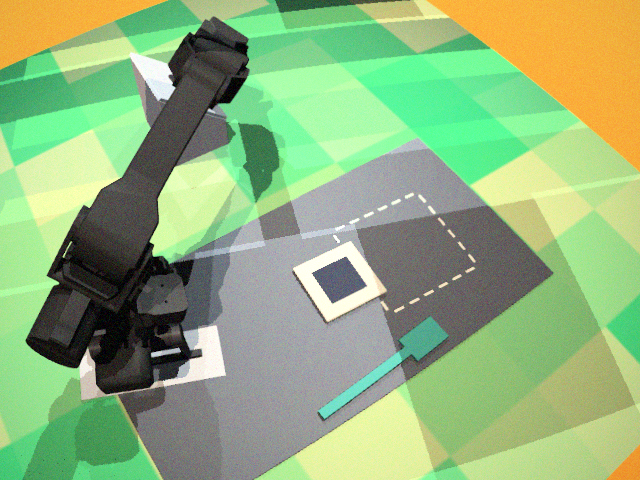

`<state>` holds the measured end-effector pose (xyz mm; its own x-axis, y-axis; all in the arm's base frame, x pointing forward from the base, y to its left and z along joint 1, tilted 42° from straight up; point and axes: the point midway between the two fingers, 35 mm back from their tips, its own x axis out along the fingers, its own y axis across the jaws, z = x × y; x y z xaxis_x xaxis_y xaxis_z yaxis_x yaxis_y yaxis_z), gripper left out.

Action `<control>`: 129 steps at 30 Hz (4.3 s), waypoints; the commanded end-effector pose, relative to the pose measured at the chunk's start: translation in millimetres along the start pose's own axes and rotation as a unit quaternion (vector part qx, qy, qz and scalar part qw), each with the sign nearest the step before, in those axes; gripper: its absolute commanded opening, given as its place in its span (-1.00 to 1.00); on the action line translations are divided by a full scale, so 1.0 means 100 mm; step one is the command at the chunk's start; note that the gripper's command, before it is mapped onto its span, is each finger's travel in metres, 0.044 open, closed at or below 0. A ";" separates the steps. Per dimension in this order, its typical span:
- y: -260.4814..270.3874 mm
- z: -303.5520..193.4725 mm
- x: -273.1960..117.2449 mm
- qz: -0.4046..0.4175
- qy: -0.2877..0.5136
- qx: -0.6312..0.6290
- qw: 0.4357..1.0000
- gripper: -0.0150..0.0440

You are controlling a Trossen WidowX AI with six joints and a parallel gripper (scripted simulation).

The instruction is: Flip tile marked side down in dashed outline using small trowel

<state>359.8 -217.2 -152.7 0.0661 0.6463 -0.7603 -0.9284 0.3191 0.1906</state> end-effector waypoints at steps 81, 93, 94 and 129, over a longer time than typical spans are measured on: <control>-0.18 -0.29 -0.32 -0.213 -0.153 0.700 0.665 0.53; -0.09 -0.26 -0.31 -0.208 -0.236 0.802 0.508 0.53; -0.08 -0.26 -0.31 -0.207 -0.243 0.808 0.495 0.53; 0.48 0.19 -0.07 0.004 -0.418 0.908 0.006 0.53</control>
<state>325.8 -203.4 -129.1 0.7408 0.1816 -0.6467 0.5970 -0.6192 0.5101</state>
